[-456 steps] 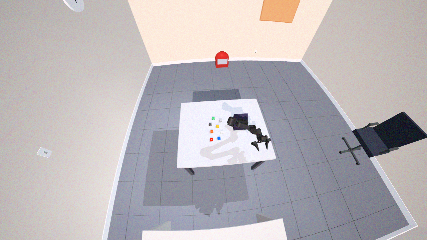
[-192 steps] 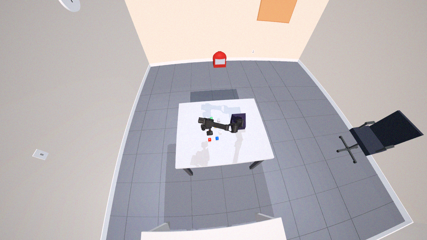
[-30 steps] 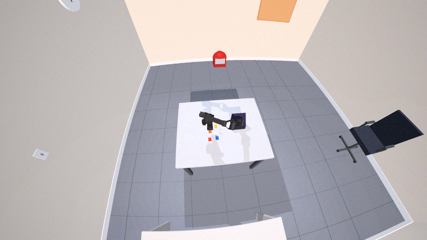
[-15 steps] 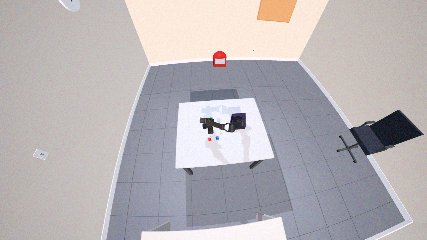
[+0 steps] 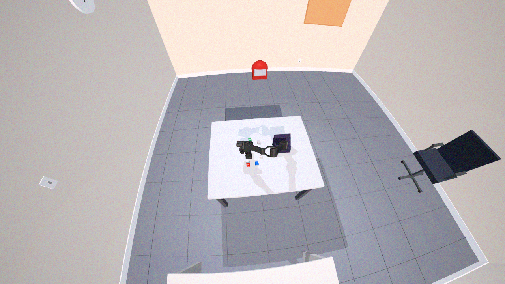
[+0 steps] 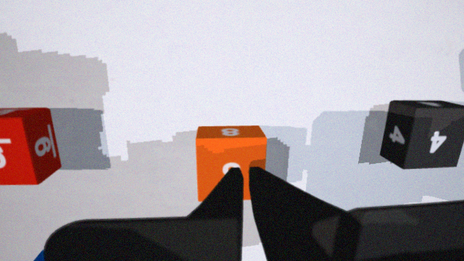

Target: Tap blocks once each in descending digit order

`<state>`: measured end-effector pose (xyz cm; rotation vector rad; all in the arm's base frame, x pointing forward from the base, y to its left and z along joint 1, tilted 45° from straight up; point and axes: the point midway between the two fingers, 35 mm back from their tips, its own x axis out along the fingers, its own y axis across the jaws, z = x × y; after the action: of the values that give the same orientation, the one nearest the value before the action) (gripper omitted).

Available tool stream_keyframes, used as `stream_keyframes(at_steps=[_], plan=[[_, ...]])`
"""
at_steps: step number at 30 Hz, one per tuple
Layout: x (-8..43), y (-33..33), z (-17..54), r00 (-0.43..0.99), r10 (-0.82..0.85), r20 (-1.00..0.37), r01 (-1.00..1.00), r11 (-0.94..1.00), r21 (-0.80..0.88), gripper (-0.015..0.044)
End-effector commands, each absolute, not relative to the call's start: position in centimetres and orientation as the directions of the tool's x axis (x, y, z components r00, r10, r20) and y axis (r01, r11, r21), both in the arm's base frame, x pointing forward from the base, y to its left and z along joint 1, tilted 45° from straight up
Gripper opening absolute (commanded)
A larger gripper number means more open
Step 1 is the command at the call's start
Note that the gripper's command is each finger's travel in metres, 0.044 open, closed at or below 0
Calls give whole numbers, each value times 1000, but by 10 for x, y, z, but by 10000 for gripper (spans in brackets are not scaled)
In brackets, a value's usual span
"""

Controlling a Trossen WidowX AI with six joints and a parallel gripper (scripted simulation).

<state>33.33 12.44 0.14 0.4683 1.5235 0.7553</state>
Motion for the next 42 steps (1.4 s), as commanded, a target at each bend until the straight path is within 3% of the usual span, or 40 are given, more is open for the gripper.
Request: stream_keyframes(at_steps=[1,18,24,29,42], plan=[[331,129,-4,-110,698,-708,-138,694,706,20],[335,109,16,-110,697,-709,-138,695,705,20],[343,56,70,-110,695,-711,-138,697,703,20],[343,54,72,-110,695,-710,-138,697,704,20],[327,-81,-55,-108,689,-717,-139,703,697,20]])
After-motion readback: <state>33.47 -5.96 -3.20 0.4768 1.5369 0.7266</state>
